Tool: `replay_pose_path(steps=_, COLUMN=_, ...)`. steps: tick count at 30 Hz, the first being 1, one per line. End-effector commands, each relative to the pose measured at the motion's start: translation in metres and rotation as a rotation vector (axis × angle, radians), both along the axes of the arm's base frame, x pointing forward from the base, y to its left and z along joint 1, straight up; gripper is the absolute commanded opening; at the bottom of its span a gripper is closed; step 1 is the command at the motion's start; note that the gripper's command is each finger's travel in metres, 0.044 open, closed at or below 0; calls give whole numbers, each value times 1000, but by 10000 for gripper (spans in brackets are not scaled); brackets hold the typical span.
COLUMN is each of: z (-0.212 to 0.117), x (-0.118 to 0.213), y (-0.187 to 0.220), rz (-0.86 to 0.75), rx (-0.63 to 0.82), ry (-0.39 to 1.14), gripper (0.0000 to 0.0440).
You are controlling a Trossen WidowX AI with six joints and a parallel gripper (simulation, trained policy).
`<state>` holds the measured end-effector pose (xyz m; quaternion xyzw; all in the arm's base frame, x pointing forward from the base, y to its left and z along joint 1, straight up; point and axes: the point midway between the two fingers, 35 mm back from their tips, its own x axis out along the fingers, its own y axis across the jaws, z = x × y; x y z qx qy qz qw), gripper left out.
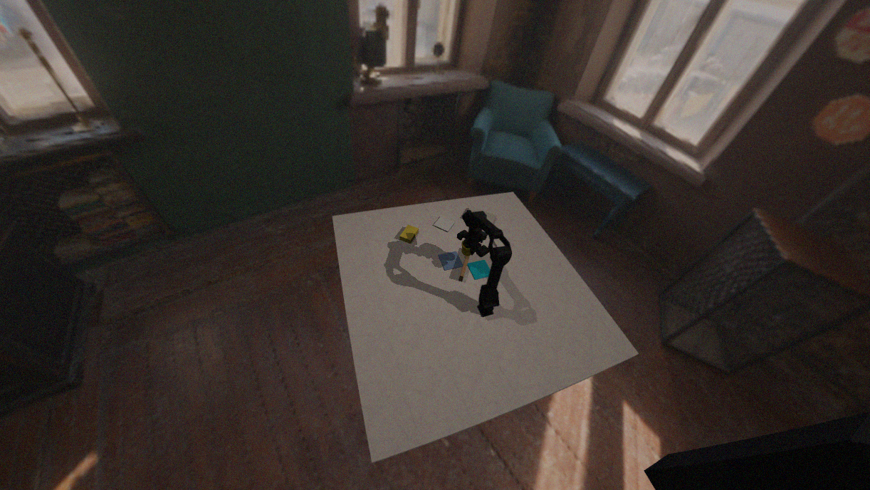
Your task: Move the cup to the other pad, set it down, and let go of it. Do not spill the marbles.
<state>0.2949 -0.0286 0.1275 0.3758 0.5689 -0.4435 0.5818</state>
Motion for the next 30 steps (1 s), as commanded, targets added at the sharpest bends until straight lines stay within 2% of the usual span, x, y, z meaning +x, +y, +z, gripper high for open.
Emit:
replay_pose_path(steps=1, z=-1, x=-3, y=-6, rz=-15, rx=7, ry=-15, gripper=0)
replay_pose_path(steps=30, z=-38, x=-38, y=-44, rz=-158, rx=-3, ry=-100, gripper=0)
